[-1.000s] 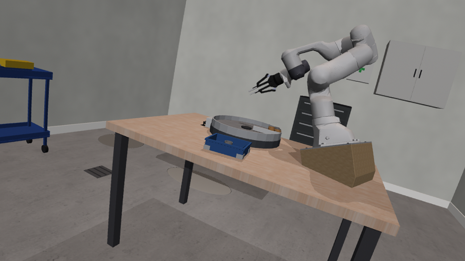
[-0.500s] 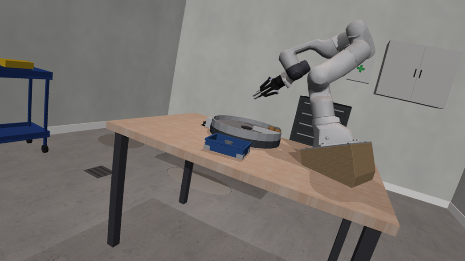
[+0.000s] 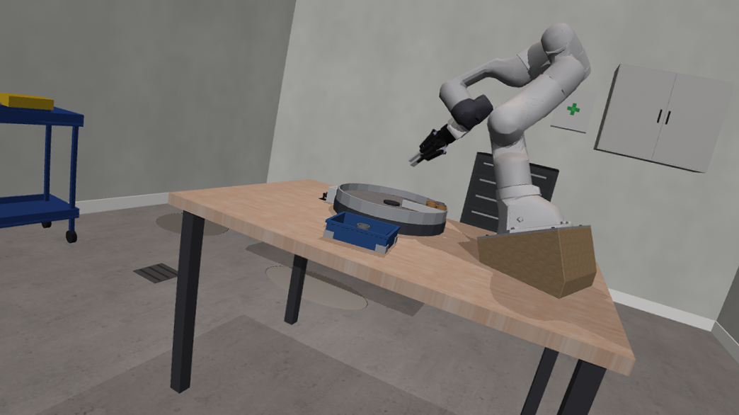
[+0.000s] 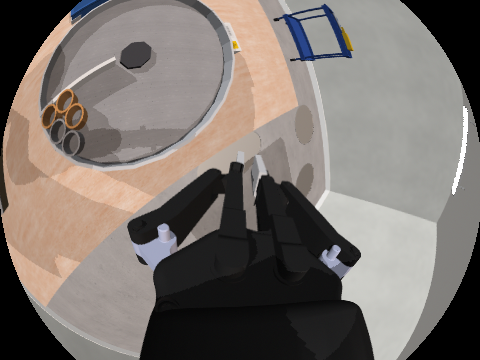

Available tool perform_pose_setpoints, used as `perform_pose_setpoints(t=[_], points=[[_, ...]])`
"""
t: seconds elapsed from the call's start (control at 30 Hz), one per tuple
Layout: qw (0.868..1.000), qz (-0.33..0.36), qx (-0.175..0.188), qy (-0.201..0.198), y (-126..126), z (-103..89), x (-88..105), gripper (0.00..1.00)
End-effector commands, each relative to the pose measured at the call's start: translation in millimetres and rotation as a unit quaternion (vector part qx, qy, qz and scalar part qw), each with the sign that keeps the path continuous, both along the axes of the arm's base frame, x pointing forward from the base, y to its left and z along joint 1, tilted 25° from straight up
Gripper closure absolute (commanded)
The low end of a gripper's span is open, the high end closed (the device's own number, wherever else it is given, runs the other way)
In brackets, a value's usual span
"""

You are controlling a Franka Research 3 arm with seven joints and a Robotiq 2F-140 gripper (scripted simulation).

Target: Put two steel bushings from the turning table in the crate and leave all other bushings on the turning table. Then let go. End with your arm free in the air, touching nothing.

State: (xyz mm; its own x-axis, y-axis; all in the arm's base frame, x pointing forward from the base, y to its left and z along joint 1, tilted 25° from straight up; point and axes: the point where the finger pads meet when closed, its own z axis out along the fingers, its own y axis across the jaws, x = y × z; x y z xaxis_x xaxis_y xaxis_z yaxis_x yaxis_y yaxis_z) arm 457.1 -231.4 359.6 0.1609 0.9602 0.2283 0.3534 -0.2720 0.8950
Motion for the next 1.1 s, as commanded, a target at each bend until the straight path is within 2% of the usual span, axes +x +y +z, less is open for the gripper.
perform_pose_setpoints(t=[0.0,0.23,0.3,0.33,0.5,0.8,0.87,0.9,1.07], points=[[0.997,-0.048,0.068,0.009,-7.4,-11.4,-7.4,0.90],[0.986,-0.102,0.125,0.033,-12.2,-31.4,-20.0,0.90],[0.986,-0.102,0.125,0.033,-12.2,-31.4,-20.0,0.90],[0.981,-0.121,0.146,0.041,-13.0,-38.8,-25.0,0.90],[0.970,-0.153,0.180,0.056,-13.2,-51.2,-34.0,0.90],[0.953,-0.194,0.221,0.075,-11.1,-66.9,-46.4,0.90],[0.953,-0.194,0.221,0.075,-11.1,-66.9,-46.4,0.90],[0.947,-0.206,0.234,0.081,-10.1,-71.6,-50.3,0.90],[0.937,-0.224,0.252,0.089,-8.0,-78.6,-56.3,0.90]])
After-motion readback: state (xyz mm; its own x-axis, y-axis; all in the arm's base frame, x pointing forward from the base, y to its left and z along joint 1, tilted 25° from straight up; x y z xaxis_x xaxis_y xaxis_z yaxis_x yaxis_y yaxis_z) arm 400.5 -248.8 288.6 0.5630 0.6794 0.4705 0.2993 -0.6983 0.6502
